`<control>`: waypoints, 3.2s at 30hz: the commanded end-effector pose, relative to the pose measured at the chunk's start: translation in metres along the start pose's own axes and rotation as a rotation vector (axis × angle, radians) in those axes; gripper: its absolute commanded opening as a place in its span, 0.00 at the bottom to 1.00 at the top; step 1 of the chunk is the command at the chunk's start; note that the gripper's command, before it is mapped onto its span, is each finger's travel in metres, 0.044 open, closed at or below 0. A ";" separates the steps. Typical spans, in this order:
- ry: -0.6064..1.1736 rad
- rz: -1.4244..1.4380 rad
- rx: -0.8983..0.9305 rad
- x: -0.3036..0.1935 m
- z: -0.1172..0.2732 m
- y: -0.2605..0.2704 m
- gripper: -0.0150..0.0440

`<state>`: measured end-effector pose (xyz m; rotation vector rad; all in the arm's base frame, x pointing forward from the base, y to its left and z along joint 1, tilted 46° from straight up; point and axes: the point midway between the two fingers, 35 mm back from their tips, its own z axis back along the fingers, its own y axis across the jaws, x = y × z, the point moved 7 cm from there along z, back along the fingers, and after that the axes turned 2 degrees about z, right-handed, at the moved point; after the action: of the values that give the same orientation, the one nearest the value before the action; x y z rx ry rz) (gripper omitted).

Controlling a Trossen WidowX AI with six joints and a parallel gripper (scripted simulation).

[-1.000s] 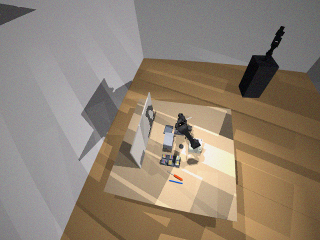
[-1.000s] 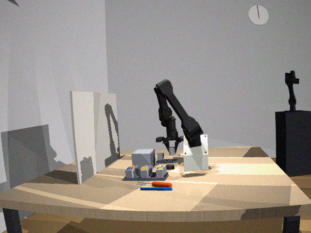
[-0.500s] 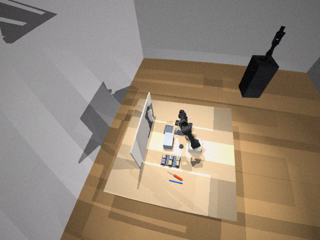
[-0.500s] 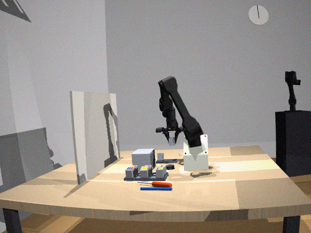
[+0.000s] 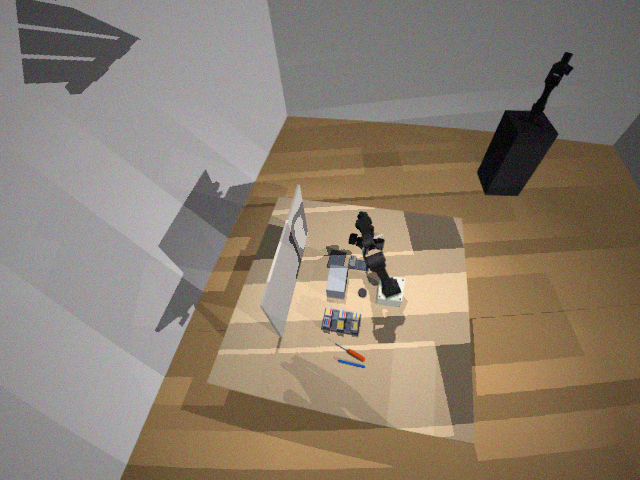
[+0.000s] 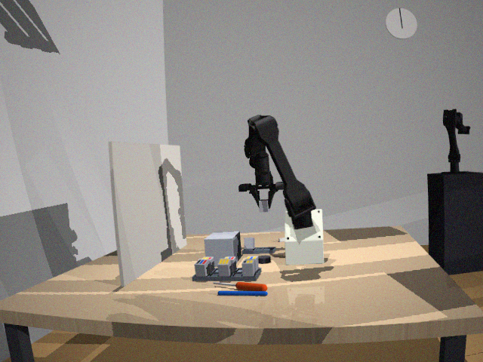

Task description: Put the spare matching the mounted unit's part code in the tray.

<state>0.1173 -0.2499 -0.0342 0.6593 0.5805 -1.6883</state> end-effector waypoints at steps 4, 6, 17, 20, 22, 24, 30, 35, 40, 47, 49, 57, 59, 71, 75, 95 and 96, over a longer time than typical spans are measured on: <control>-0.010 0.002 0.002 0.007 0.004 0.030 0.25; -0.011 0.002 0.003 0.009 0.005 0.039 0.25; -0.009 0.002 0.008 0.012 0.008 0.089 0.25; -0.007 0.003 0.009 0.011 0.008 0.102 0.25; -0.006 0.003 0.009 0.010 0.008 0.111 0.25; -0.004 0.005 0.009 0.009 0.007 0.120 0.25; 0.000 0.015 0.007 0.004 0.004 0.145 0.25; 0.008 0.009 0.010 0.000 0.001 0.165 0.25; 0.011 0.006 0.011 -0.002 0.000 0.170 0.25; 0.010 0.006 0.011 -0.001 -0.007 0.172 0.25; 0.010 0.006 0.011 -0.001 -0.010 0.172 0.25; 0.009 0.006 0.012 -0.001 -0.019 0.174 0.25; 0.009 0.006 0.012 -0.001 -0.021 0.174 0.25; 0.009 0.006 0.012 0.000 -0.035 0.176 0.25; 0.008 0.006 0.012 0.000 -0.039 0.177 0.25; 0.008 0.006 0.013 0.000 -0.062 0.178 0.25; 0.008 0.006 0.013 0.000 -0.063 0.178 0.25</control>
<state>0.3005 -0.2478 -0.0802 0.6742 0.5583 -1.6800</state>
